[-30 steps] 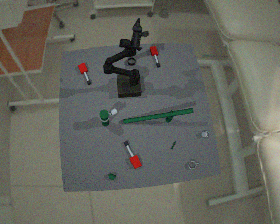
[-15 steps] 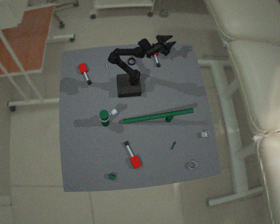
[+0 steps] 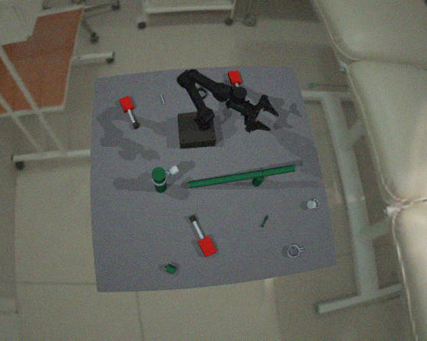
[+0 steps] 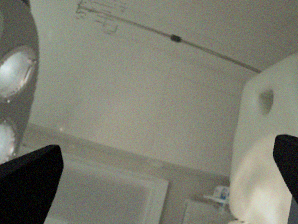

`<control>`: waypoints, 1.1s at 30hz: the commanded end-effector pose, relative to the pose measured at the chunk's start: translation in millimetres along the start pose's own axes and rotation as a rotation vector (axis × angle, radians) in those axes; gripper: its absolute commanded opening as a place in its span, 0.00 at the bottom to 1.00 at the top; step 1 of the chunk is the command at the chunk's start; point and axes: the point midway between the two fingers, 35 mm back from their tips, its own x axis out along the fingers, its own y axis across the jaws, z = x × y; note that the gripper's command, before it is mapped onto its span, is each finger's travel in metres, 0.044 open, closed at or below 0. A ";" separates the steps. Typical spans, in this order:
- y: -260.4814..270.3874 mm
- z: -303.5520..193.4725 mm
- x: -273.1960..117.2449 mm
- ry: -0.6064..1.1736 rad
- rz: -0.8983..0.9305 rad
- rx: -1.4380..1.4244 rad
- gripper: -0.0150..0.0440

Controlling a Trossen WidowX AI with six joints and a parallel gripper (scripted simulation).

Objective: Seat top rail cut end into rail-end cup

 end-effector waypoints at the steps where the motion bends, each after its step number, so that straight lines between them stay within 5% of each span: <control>1: -56.4 31.7 3.2 -0.081 -0.223 -0.128 1.00; 9: -172.5 85.1 -33.0 -0.086 -0.723 -0.355 1.00; 18: -275.1 106.5 -121.4 0.191 -1.217 -0.482 1.00; 27: -281.3 106.7 -129.6 0.230 -1.244 -0.493 1.00; 33: -293.3 116.9 -154.4 0.456 -1.205 -0.709 1.00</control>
